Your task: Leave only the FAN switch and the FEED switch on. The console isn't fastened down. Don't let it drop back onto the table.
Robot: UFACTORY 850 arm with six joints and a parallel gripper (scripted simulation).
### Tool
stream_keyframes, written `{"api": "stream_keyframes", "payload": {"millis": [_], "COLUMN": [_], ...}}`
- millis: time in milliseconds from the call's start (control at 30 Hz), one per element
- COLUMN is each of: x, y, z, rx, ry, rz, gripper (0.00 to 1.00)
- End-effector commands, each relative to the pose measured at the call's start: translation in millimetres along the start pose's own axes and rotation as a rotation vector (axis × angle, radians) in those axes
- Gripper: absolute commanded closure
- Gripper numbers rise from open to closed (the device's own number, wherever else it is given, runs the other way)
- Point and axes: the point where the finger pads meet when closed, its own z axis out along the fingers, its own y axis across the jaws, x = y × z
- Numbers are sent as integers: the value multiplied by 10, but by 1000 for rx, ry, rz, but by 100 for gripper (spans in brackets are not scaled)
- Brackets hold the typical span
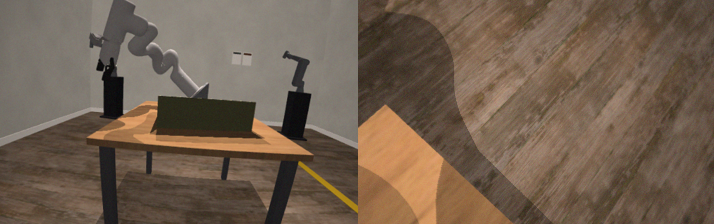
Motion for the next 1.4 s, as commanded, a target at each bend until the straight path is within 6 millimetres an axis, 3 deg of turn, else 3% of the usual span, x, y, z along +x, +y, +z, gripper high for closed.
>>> {"api": "stream_keyframes", "payload": {"millis": [0, 1367], "x": [5, -2], "y": [6, 38], "z": [-11, -46], "rx": [1, 1], "ry": [1, 1], "rz": [1, 1], "gripper": [0, 0]}}
